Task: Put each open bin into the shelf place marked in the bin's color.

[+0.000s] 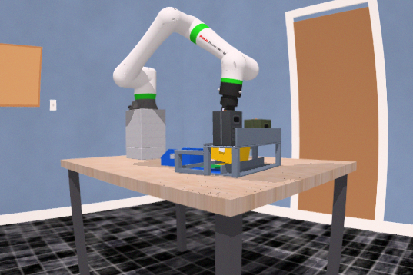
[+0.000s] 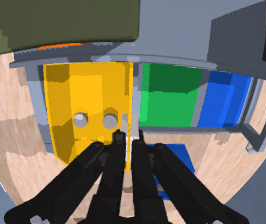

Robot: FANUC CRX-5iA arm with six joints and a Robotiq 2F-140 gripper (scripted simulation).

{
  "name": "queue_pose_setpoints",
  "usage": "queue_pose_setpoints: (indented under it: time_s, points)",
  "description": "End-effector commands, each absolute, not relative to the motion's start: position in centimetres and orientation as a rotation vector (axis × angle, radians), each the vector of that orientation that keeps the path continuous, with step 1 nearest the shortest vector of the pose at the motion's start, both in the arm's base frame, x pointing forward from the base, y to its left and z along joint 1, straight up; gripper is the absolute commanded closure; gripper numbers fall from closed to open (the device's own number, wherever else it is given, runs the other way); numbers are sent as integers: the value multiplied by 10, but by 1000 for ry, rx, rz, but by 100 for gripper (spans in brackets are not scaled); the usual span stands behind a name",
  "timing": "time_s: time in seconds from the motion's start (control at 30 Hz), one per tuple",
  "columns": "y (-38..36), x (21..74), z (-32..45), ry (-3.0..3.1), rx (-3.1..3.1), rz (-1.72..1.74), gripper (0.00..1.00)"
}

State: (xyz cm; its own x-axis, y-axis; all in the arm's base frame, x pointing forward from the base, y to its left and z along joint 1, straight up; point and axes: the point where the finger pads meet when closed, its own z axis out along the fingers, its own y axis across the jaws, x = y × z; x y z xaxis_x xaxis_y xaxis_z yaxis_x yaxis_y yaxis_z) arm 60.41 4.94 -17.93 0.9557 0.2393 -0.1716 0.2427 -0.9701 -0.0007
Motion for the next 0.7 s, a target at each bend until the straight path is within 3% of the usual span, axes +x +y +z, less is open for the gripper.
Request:
queue_pose_setpoints:
  time_s: [0.0, 0.67]
  points:
    - [49, 604, -179, 380, 3087, -261, 100]
    - [49, 603, -181, 381, 3094, -221, 100]
